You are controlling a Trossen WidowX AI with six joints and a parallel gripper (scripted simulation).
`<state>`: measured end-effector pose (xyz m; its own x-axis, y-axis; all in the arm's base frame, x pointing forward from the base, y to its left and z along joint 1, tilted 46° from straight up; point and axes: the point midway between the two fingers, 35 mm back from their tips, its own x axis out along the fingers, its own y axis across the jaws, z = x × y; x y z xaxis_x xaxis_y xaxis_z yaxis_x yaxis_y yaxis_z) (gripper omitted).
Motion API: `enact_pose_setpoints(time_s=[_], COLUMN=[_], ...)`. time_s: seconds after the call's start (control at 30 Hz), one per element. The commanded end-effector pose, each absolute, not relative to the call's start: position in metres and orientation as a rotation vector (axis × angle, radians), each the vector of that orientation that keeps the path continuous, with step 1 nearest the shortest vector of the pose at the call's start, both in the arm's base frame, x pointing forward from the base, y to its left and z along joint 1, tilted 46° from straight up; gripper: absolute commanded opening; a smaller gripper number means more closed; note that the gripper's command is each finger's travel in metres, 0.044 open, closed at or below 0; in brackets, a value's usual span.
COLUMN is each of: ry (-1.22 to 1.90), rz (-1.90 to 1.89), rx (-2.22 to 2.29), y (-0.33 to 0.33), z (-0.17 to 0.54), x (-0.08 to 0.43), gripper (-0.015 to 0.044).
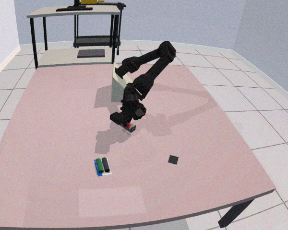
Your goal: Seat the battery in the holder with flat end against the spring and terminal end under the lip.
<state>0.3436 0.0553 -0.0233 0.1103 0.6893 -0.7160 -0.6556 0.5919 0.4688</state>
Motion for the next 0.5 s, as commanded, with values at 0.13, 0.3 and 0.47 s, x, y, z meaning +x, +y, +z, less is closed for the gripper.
enact_pose_setpoints(time_s=[0.13, 0.3, 0.47], ry=[1.056, 1.052, 1.049], rz=[0.992, 0.989, 0.986], rx=[0.042, 0.046, 0.048], y=[0.0542, 0.0531, 0.0525], z=[-0.0251, -0.0272, -0.0284], x=[0.3386, 0.3357, 0.3341], gripper=[0.0068, 0.0068, 0.0068])
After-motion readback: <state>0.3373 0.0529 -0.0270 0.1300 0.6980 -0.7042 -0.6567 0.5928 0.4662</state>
